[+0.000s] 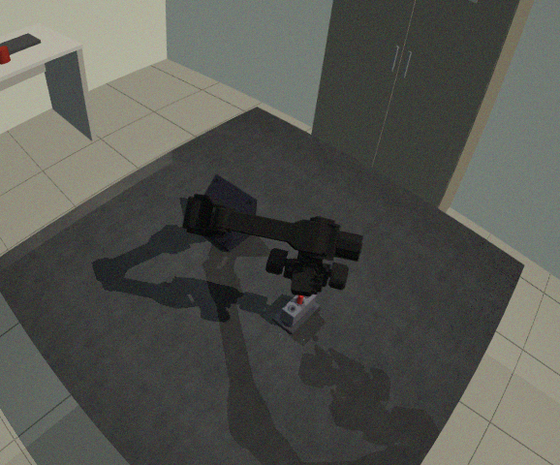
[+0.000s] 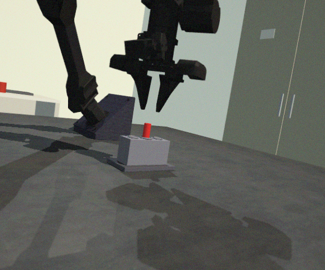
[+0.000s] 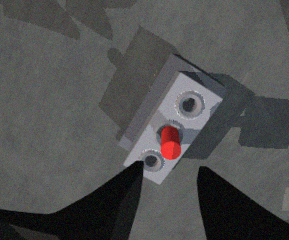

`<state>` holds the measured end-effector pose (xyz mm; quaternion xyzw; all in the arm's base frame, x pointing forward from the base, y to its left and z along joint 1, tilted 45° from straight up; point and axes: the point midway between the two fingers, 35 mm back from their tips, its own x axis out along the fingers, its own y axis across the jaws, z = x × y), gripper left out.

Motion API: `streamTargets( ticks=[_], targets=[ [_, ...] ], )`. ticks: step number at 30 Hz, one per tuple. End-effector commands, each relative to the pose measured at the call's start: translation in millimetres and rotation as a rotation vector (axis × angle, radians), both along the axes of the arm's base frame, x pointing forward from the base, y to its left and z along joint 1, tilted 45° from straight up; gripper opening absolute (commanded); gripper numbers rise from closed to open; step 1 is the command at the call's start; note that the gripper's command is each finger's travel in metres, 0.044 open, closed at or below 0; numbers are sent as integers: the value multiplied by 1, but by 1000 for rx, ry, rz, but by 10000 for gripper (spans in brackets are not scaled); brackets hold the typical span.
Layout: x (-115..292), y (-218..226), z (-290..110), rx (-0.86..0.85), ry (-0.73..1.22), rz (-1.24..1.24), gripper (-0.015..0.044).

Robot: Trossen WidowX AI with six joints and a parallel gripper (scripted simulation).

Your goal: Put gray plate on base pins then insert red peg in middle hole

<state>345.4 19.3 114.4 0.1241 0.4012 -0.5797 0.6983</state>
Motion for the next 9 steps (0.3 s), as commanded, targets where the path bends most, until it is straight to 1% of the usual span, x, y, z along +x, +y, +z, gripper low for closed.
streamTargets(
  ticks=[1, 9],
  targets=[
    [0, 2, 2, 4, 0, -4, 150],
    [1, 6, 7, 4, 0, -4, 150]
  ],
)
